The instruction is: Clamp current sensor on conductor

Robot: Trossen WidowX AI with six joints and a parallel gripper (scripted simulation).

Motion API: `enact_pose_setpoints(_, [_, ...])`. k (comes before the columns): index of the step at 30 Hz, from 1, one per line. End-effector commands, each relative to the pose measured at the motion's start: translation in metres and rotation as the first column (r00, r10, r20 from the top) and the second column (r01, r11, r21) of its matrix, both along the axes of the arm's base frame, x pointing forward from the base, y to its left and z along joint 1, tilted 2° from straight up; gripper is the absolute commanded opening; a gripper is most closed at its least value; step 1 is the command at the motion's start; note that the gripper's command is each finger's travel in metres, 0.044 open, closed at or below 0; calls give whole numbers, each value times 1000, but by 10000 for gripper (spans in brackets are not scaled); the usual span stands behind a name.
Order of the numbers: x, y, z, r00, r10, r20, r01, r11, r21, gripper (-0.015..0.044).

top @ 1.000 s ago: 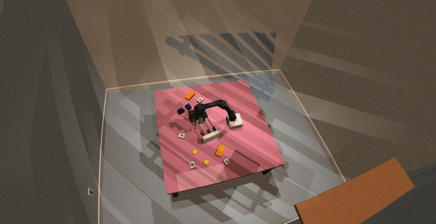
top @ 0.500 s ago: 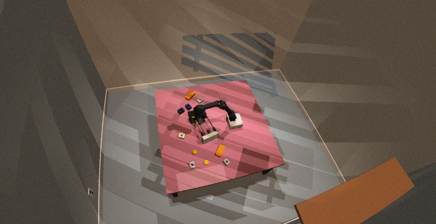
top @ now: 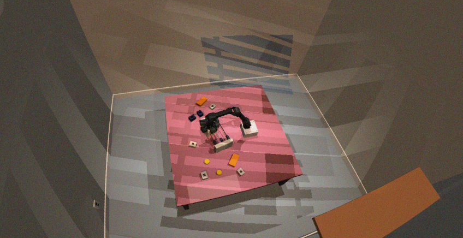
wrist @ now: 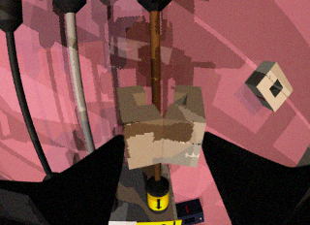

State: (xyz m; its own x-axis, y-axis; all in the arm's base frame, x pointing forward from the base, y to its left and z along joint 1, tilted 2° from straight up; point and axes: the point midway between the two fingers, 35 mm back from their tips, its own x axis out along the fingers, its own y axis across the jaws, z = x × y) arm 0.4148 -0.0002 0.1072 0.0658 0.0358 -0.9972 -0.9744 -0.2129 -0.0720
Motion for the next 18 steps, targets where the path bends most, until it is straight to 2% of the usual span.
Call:
enact_pose_setpoints(1, [-1, 0, -9, 1000, 3, -6, -3, 1000, -4, 0])
enact_pose_setpoints(18, [0, 1, -16, 1000, 1, -1, -1, 1000, 0, 0])
